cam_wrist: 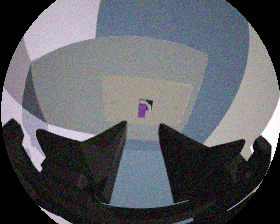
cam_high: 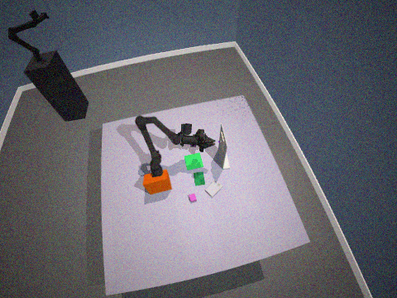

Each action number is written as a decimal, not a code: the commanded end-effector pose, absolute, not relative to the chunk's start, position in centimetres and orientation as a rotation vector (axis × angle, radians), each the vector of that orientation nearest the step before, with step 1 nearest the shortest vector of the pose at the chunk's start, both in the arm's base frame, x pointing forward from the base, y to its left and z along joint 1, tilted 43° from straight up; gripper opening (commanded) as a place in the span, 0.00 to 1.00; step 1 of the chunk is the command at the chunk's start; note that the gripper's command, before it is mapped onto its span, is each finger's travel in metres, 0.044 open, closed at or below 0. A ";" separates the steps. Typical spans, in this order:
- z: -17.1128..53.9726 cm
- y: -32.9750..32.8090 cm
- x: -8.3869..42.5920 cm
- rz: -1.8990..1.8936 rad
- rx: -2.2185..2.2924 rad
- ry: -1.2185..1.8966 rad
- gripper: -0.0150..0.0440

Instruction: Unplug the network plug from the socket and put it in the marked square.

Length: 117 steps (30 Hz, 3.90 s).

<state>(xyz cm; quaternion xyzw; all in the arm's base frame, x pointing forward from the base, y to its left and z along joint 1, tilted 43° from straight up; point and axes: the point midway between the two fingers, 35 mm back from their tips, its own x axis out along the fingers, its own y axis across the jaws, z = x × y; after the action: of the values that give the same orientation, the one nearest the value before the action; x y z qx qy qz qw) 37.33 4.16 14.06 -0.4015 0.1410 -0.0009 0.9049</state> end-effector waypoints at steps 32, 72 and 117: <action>13.9 4.4 40.7 -0.002 -0.832 0.281 0.43; 13.9 4.3 39.6 -0.001 -0.832 0.282 0.25; 14.4 4.5 37.3 -0.001 -0.831 0.283 0.25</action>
<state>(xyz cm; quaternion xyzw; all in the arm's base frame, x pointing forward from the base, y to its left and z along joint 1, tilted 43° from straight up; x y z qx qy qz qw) 37.57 4.56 14.55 -0.4039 0.1339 0.0012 0.9050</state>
